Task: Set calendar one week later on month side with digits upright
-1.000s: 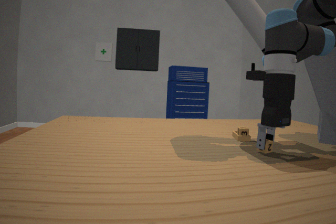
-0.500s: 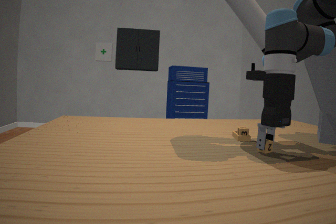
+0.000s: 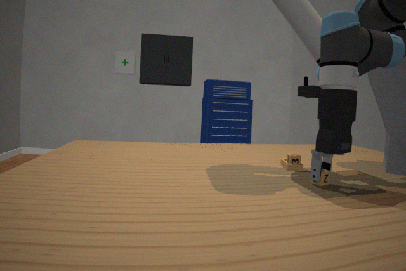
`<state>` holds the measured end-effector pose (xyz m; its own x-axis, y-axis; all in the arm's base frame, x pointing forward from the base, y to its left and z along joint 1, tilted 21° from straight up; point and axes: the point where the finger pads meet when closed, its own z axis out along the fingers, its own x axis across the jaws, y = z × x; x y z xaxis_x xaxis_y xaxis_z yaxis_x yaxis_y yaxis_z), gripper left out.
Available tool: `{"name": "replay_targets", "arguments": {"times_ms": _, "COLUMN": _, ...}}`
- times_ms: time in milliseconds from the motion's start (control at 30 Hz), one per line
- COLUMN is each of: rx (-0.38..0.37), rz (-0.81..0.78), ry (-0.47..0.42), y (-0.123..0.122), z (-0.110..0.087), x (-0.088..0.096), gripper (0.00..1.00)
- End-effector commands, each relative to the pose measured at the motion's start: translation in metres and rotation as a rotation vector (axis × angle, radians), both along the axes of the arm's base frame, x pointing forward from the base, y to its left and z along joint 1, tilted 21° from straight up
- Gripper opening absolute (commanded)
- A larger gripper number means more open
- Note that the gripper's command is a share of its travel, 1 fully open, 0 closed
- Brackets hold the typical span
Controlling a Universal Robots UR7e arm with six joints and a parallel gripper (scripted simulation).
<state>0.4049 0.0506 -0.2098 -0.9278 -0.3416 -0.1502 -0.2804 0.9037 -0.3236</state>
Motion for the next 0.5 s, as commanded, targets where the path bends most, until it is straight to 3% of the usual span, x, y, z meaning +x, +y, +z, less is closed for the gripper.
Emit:
{"name": "replay_targets", "arguments": {"times_ms": 0, "rx": 0.001, "rz": -0.002, "ry": -0.003, "y": -0.0011, "z": -0.0015, "x": 0.0024, "gripper": 0.57}}
{"name": "replay_targets", "arguments": {"times_ms": 467, "rx": 0.001, "rz": -0.001, "ry": -0.002, "y": -0.0013, "z": -0.0030, "x": 0.0021, "gripper": 0.57}}
